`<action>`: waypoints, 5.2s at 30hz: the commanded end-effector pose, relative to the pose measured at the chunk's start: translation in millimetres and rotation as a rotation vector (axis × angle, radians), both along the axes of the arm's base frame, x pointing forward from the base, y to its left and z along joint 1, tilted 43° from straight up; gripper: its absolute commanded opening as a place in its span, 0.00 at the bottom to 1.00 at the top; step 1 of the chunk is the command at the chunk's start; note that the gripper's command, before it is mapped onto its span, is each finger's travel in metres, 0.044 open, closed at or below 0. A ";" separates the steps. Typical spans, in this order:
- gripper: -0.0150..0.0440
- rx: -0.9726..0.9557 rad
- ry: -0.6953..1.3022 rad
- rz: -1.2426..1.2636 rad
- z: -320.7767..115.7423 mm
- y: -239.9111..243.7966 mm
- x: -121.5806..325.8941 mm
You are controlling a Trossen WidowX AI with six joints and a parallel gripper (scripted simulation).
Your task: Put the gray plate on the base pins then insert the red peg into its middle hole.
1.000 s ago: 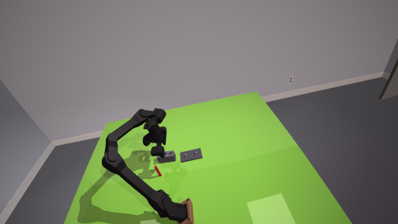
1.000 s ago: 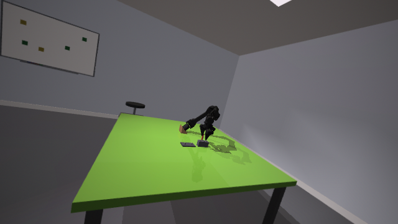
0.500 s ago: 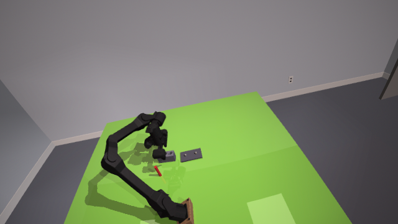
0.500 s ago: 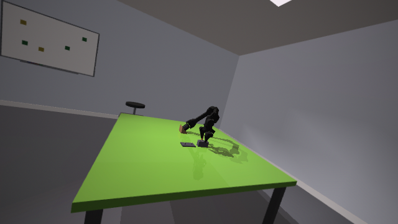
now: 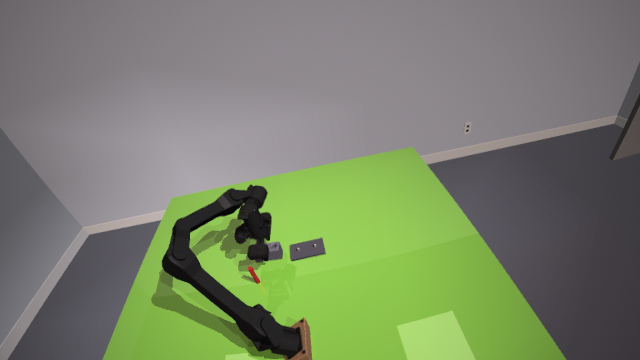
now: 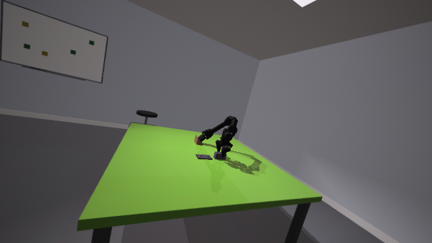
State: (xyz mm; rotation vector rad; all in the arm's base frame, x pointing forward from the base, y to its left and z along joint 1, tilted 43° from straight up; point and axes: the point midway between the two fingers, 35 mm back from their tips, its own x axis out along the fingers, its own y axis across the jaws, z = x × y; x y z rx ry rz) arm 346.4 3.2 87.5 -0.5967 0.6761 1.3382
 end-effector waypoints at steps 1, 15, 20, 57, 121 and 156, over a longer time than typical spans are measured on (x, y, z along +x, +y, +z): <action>1.00 0.006 0.007 0.000 -5.0 6.2 -0.5; 0.91 0.007 0.007 0.000 -16.7 17.8 0.2; 0.69 0.007 0.007 0.000 -16.7 17.8 0.2; 0.25 0.005 0.026 -0.068 39.5 -37.5 4.3; 0.25 -0.009 -0.038 0.040 -51.9 -117.3 -10.2; 0.25 -0.009 -0.050 0.064 -76.0 -118.7 -15.2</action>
